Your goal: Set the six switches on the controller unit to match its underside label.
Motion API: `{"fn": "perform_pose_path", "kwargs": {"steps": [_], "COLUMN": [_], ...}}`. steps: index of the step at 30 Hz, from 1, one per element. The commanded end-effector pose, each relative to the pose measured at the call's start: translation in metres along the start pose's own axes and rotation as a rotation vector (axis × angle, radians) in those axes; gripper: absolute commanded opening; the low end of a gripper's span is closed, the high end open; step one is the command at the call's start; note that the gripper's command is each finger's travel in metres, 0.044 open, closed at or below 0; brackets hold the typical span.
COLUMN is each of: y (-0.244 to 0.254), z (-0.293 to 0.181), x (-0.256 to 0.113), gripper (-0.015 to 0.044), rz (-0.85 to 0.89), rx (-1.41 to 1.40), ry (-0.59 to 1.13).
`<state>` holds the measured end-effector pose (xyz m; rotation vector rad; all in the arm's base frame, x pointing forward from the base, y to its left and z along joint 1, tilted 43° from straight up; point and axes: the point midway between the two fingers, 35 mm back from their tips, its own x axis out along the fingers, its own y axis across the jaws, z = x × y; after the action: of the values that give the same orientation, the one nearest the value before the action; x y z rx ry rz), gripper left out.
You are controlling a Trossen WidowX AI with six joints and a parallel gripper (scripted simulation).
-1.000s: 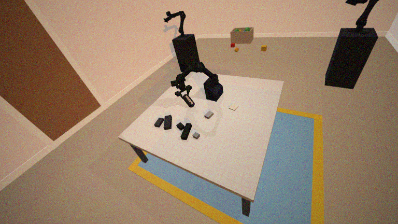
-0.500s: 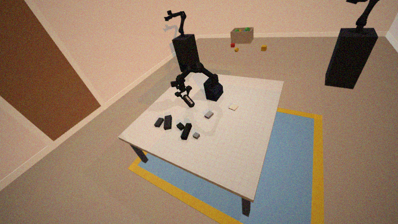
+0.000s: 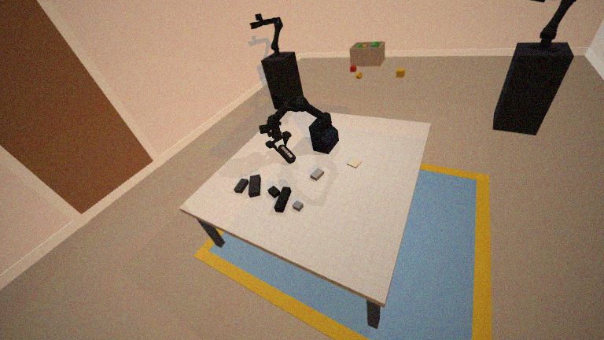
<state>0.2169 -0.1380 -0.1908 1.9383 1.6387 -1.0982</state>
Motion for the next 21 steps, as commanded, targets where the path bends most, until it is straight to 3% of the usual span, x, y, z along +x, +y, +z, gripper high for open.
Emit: {"fn": "perform_pose_path", "kwargs": {"steps": [1, 21], "y": [-0.001, -0.001], "z": [-0.001, 0.006], "x": [0.005, 0.019], "gripper": [0.0338, 0.0338], "rz": [-0.006, -0.006], "rx": [-0.006, -0.006], "ry": [0.011, 0.011]}}
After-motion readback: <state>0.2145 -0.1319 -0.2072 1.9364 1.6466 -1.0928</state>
